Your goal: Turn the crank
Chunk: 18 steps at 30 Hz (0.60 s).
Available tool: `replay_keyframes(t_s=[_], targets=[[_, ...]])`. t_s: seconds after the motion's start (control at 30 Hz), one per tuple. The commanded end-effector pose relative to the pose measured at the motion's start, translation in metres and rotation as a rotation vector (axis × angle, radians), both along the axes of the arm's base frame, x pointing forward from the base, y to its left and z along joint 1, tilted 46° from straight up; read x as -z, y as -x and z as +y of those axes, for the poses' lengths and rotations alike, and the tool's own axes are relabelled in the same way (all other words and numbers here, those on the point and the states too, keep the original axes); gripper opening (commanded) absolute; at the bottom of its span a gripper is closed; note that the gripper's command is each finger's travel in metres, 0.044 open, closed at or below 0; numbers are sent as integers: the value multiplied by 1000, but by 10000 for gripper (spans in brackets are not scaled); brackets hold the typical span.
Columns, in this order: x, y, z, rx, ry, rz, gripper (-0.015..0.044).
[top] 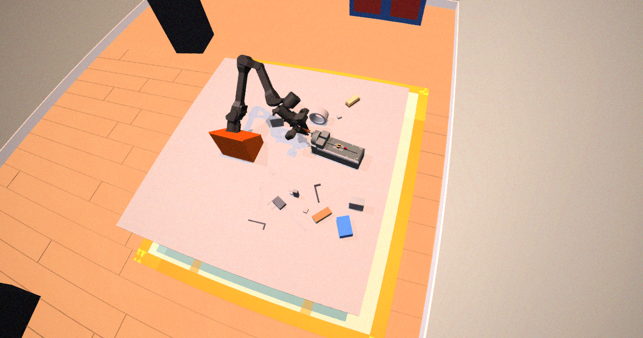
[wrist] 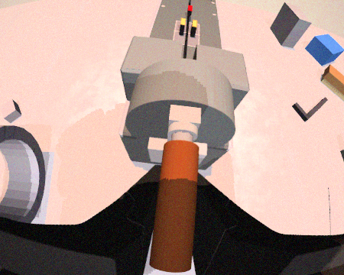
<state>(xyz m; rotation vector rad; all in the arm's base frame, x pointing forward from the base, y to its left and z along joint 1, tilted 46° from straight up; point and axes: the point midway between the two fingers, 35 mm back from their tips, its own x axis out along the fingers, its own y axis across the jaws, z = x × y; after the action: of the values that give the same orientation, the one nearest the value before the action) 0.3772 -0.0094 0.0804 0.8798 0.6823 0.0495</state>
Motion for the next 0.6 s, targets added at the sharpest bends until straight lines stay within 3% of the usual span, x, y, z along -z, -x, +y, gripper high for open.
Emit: replay_keyframes(t_s=[0.0, 0.57], targets=[[6, 3, -6, 21, 6, 17, 0], [8, 3, -7, 21, 6, 17, 0]])
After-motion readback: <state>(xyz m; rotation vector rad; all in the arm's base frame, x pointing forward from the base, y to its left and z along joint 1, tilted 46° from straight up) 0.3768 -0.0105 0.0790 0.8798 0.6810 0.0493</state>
